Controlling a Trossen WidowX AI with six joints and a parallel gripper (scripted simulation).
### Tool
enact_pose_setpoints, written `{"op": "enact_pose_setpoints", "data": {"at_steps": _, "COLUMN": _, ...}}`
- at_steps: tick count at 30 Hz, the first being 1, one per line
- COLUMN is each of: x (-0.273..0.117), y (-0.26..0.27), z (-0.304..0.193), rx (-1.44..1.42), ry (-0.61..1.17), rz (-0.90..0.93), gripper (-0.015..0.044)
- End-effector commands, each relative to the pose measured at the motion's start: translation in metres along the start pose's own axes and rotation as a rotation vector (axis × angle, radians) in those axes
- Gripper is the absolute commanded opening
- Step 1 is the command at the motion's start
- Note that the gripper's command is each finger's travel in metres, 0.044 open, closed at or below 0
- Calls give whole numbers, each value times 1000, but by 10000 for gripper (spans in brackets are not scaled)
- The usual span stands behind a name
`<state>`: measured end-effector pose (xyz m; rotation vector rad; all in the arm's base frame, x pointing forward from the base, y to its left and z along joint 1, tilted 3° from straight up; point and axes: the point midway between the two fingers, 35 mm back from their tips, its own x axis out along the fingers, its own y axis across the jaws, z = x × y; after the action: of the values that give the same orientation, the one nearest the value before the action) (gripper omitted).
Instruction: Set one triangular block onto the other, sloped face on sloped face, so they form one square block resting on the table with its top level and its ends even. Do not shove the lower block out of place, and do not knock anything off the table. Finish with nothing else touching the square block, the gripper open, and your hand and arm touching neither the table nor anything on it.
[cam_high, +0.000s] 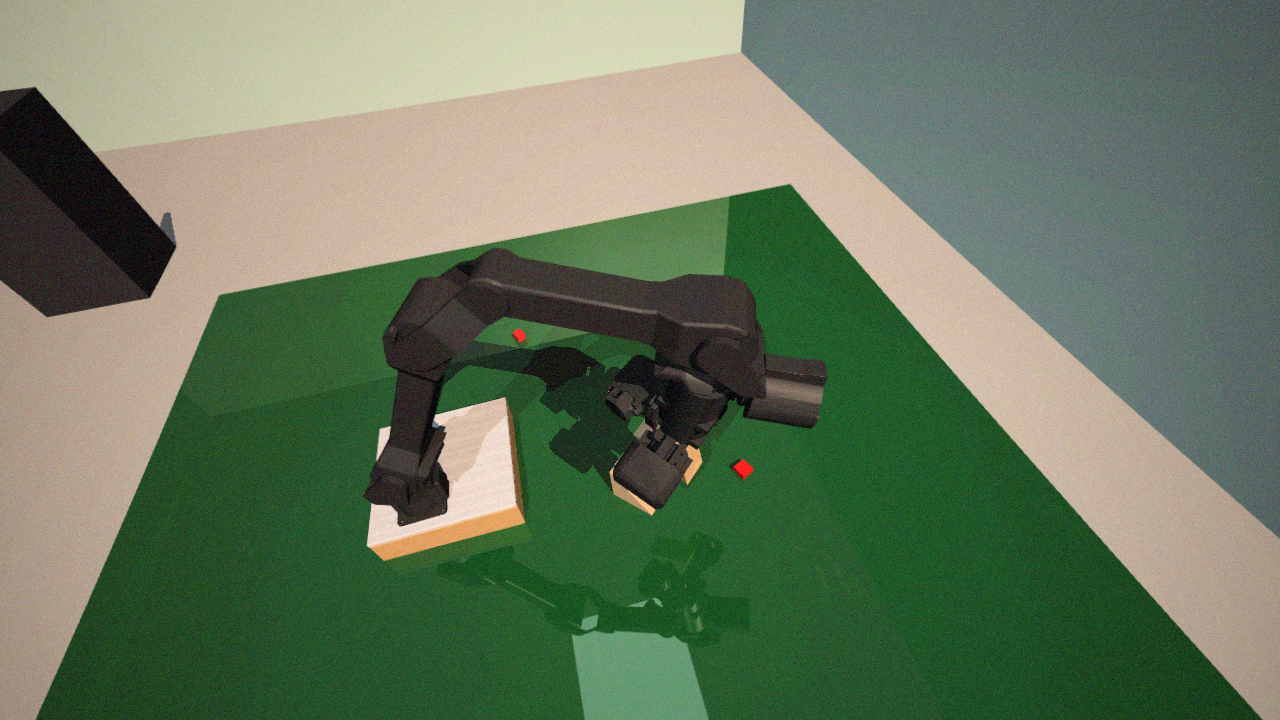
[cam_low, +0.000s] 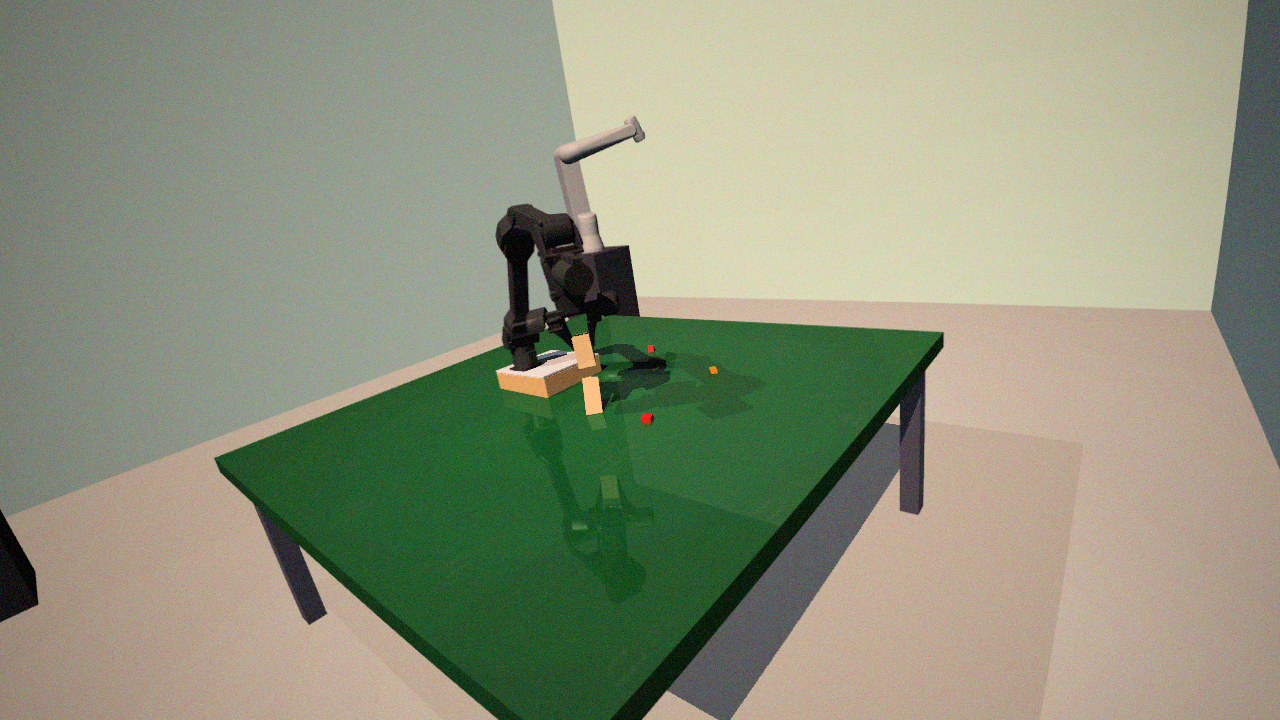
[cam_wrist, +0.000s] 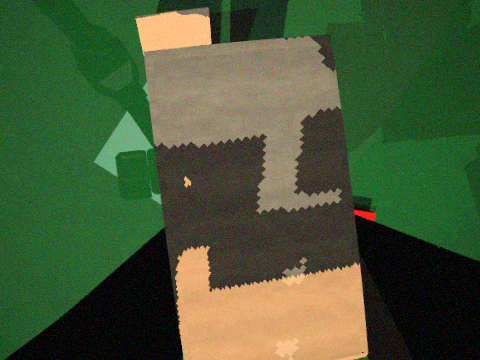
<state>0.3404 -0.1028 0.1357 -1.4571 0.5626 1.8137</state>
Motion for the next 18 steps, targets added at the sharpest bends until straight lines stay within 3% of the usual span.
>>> {"op": "enact_pose_setpoints", "data": {"at_steps": 1, "x": -6, "y": 7, "z": -5, "rx": -7, "ry": 11, "rz": 2, "gripper": 0}}
{"op": "enact_pose_setpoints", "data": {"at_steps": 18, "x": 67, "y": 8, "z": 1, "rx": -13, "ry": -131, "rz": 83, "gripper": 0}}
